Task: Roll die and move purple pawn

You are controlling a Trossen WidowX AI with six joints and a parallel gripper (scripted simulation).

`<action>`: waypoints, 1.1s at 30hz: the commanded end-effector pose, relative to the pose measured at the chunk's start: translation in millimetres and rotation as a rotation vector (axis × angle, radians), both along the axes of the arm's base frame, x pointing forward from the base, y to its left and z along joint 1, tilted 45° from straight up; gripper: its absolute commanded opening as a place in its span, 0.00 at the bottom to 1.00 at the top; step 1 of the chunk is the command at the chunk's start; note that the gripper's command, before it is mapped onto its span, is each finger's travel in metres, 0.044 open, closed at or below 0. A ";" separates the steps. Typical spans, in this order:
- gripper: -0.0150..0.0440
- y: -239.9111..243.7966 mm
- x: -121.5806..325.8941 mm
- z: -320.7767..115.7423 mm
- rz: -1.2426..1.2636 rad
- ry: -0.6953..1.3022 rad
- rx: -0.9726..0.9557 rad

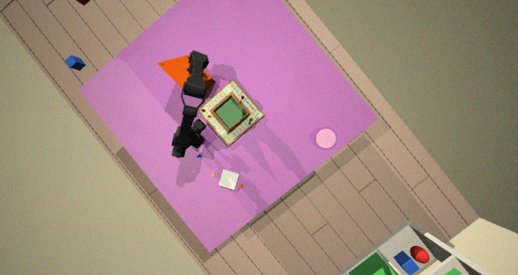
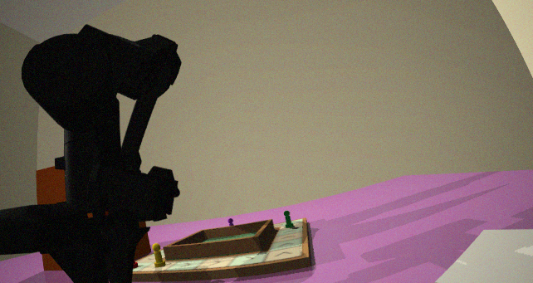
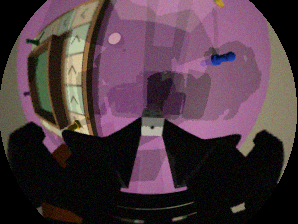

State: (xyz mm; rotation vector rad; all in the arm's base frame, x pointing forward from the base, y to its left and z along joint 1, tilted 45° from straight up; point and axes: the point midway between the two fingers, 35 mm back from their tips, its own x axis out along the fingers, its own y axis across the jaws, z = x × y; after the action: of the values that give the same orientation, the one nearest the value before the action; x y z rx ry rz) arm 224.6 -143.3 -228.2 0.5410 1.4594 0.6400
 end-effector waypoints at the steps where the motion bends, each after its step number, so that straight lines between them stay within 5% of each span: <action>1: 0.35 0.6 0.6 -0.3 -0.005 -0.002 0.002; 4: 0.25 -0.2 0.6 -0.2 -0.009 0.002 0.001; 21: 0.25 -86.8 -6.7 80.1 -0.007 0.003 -0.004; 33: 0.25 -79.5 2.8 95.1 -0.094 0.084 -0.009</action>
State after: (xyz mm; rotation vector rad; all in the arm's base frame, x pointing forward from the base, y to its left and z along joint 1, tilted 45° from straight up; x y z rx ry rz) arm 220.2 -227.7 -143.0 0.5905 1.4835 0.5919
